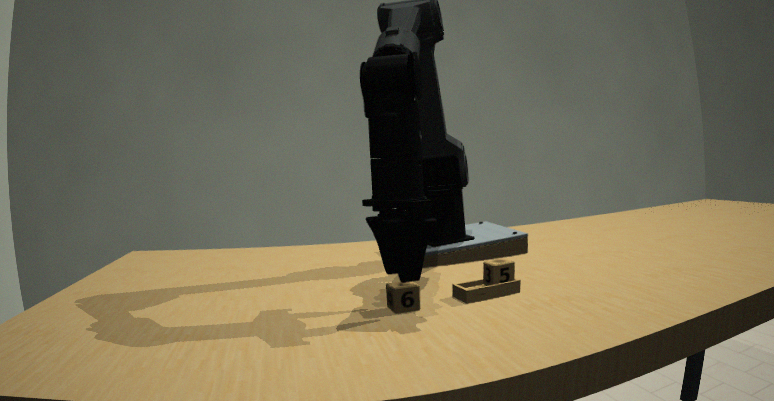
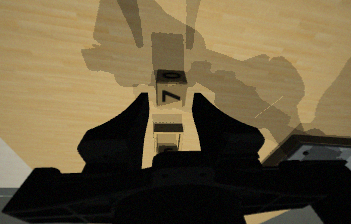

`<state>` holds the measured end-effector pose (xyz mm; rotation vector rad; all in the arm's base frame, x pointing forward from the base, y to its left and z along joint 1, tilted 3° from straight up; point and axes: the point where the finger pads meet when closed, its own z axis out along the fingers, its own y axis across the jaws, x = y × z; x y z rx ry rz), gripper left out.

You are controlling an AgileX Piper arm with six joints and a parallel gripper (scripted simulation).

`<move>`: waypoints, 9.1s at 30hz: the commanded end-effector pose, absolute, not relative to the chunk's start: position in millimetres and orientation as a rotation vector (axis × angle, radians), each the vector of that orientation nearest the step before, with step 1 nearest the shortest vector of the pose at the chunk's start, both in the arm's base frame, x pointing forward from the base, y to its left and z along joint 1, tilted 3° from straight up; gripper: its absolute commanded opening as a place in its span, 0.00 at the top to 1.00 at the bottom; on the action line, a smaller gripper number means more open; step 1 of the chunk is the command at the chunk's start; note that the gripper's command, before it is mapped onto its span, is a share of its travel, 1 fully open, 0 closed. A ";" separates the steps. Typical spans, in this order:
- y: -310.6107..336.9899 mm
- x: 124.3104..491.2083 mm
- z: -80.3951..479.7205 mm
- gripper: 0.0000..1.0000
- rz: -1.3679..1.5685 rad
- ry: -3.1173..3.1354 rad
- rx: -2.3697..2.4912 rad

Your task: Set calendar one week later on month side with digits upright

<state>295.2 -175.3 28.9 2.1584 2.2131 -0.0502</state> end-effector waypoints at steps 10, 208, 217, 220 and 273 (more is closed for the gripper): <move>-175.5 294.4 28.0 0.36 -0.052 2.213 2.161; -85.5 291.6 103.8 0.62 -0.051 2.194 2.177; -79.2 291.2 103.8 0.62 -0.049 2.192 2.179; -79.2 291.2 103.8 0.62 -0.049 2.192 2.179; -82.9 293.6 13.7 0.62 -0.051 2.193 2.180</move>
